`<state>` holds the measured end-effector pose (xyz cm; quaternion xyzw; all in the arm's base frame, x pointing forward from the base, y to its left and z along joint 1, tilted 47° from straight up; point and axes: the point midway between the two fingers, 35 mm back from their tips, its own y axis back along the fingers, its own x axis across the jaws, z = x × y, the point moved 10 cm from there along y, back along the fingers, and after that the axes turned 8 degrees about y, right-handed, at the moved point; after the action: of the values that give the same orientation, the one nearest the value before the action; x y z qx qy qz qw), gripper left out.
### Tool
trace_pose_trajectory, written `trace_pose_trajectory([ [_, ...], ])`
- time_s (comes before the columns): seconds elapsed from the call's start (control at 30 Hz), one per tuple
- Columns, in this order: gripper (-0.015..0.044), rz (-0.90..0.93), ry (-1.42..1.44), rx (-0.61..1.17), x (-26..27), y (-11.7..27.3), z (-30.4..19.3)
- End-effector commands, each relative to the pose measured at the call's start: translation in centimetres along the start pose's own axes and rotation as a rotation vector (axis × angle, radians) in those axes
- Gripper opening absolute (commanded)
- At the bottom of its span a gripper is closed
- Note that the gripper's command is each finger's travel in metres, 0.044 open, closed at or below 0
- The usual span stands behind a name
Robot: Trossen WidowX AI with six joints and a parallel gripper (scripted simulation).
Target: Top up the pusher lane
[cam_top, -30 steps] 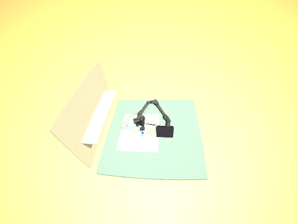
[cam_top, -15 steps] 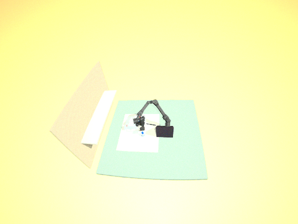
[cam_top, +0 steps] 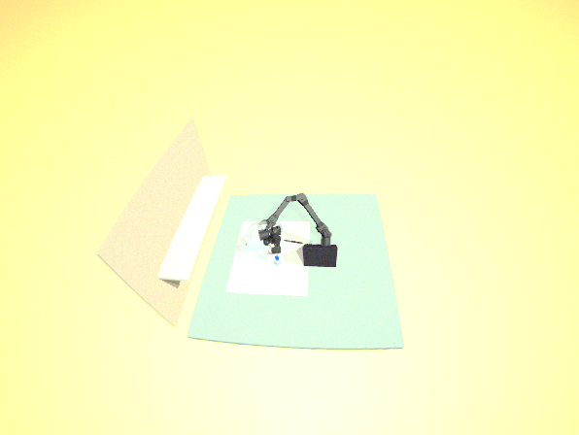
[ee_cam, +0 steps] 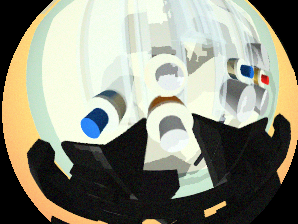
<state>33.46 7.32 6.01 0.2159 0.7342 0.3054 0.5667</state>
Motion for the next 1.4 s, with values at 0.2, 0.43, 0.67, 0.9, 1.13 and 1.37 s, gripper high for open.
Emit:
trace_pose_trajectory([
  [0.2,0.0,-0.008,-0.016,-0.022,-0.22,0.21,0.51],
  [0.43,0.0,-0.008,-0.016,-0.022,-0.23,0.21,0.6],
  [0.67,0.0,-0.008,-0.016,-0.022,-0.25,0.22,0.7],
  [0.9,0.0,-0.008,-0.016,-0.022,-0.26,0.22,0.79],
  [1.13,0.0,-0.008,-0.016,-0.022,-0.27,0.19,0.84],
  [1.37,0.0,-0.008,-0.016,-0.022,-0.27,-0.03,0.86],
])
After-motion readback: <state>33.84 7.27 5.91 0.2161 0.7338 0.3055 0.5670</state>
